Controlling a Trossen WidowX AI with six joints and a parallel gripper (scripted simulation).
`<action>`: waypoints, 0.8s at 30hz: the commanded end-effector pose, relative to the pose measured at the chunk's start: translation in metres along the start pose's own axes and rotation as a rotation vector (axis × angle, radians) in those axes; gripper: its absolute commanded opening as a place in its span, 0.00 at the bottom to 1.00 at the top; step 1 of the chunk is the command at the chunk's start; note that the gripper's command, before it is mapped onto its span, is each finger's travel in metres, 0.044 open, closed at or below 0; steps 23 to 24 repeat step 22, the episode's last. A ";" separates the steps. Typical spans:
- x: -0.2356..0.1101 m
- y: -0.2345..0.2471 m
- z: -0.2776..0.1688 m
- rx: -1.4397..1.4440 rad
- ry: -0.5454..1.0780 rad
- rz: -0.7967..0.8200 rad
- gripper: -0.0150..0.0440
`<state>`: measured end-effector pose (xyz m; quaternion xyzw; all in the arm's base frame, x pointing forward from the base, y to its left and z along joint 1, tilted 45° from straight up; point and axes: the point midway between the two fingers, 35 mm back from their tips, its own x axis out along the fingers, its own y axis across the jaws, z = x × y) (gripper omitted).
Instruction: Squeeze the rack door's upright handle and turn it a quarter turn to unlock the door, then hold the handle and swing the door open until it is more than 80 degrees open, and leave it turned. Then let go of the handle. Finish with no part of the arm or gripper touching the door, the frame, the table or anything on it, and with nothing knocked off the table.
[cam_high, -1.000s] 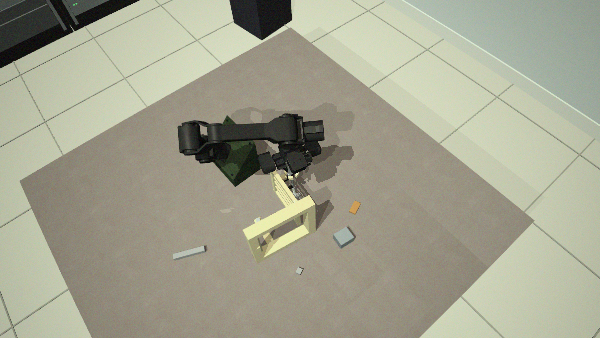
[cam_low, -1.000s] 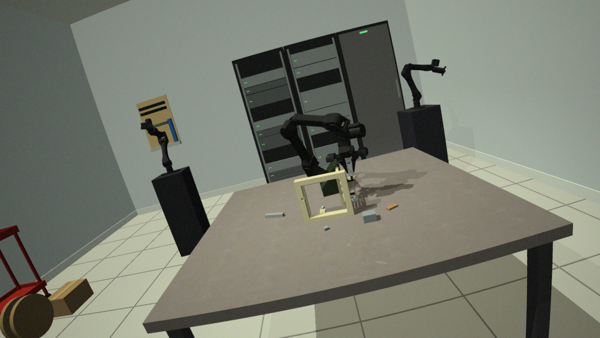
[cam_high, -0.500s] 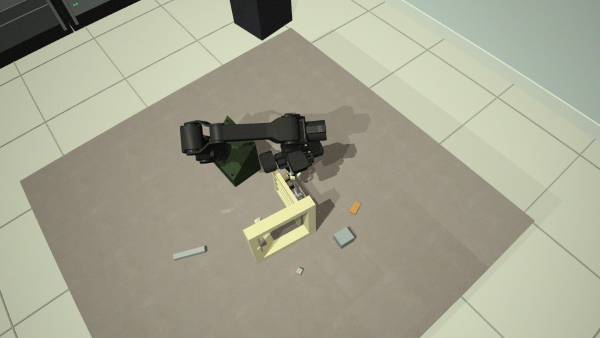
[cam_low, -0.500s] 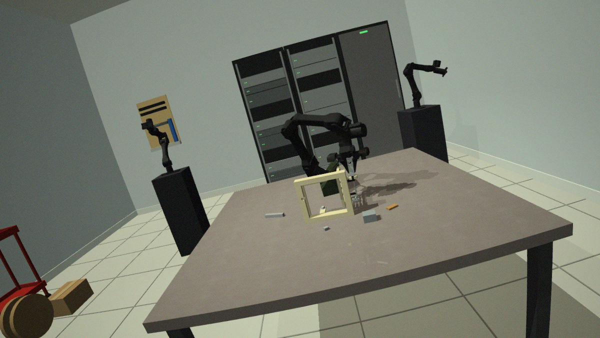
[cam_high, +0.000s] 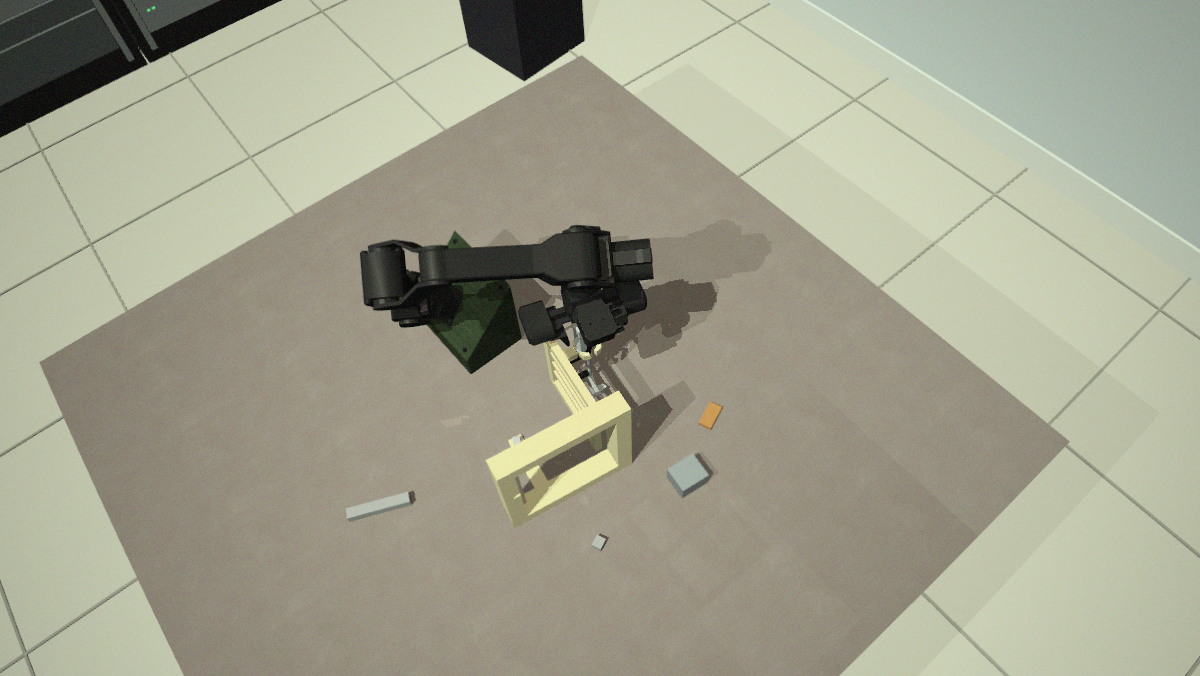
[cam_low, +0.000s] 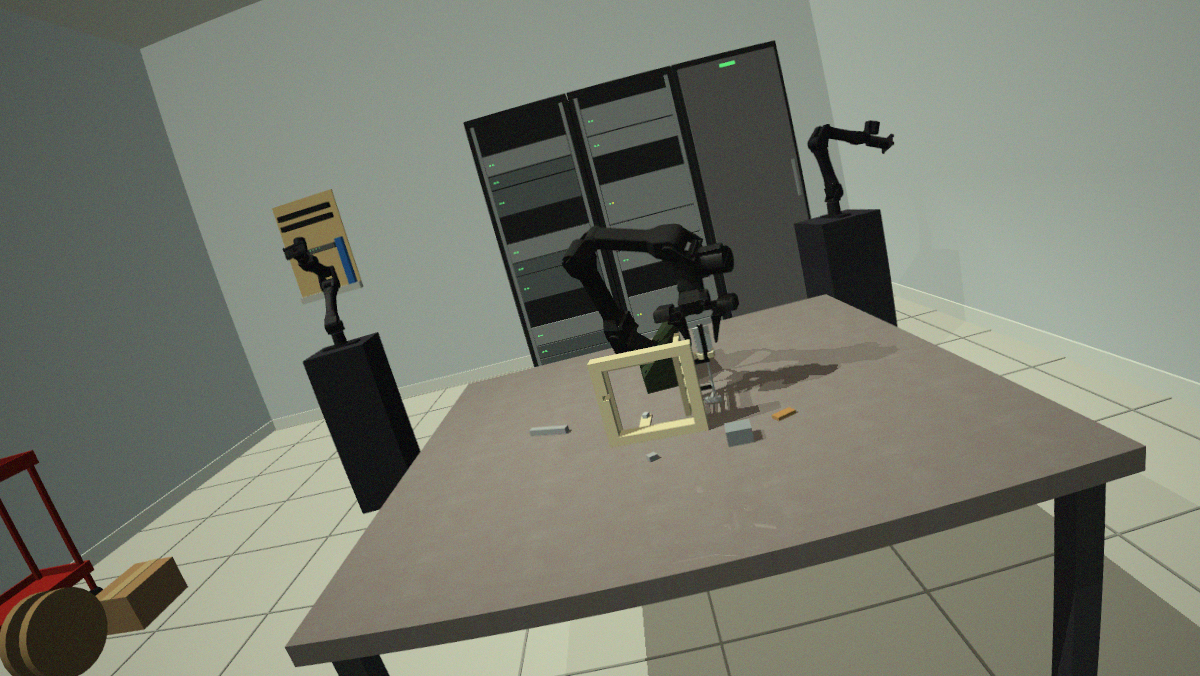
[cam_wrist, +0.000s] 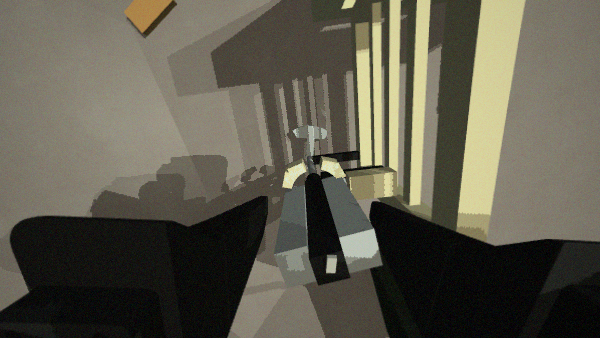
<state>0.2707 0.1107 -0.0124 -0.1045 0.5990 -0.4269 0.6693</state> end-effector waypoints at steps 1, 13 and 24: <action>-0.005 0.001 0.000 0.003 0.001 0.003 0.74; -0.020 0.002 0.001 0.003 0.001 0.004 0.74; -0.031 0.002 0.001 0.003 0.002 0.004 0.74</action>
